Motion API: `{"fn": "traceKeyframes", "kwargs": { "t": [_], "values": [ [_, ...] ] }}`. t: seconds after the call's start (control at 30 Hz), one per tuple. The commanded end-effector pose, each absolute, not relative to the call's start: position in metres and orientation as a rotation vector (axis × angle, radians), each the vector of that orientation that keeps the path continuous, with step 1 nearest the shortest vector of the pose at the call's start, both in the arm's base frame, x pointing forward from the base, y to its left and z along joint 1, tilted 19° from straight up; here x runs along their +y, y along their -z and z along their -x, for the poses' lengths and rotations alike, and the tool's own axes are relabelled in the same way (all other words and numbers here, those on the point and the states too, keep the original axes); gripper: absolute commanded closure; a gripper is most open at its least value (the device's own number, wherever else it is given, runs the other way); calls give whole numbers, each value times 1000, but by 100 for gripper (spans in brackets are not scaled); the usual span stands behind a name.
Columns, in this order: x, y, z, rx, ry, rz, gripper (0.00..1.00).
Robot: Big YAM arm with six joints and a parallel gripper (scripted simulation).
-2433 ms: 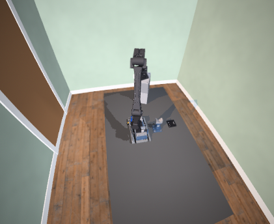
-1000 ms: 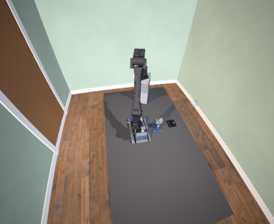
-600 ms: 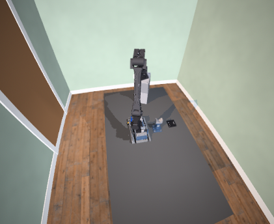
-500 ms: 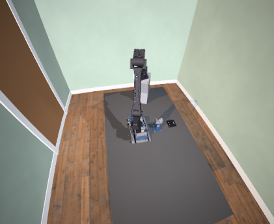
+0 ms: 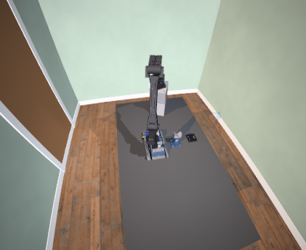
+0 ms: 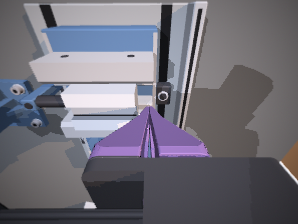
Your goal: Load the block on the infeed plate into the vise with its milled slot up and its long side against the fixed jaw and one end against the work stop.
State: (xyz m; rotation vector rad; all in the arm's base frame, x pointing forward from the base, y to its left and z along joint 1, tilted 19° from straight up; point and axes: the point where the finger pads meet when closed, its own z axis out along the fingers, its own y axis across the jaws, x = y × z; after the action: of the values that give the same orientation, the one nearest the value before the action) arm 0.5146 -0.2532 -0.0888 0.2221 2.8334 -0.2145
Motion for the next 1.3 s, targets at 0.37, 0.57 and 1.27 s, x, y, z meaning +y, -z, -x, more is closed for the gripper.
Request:
{"fn": "traceKeyframes", "kwargs": {
  "t": [0.37, 0.57, 1.27],
  "values": [
    [-262, 86, -526, 2807, 231, -217, 100],
    [-262, 83, -527, 2803, 232, -216, 100],
    [-262, 83, -527, 2803, 232, -216, 100]
  ]
}}
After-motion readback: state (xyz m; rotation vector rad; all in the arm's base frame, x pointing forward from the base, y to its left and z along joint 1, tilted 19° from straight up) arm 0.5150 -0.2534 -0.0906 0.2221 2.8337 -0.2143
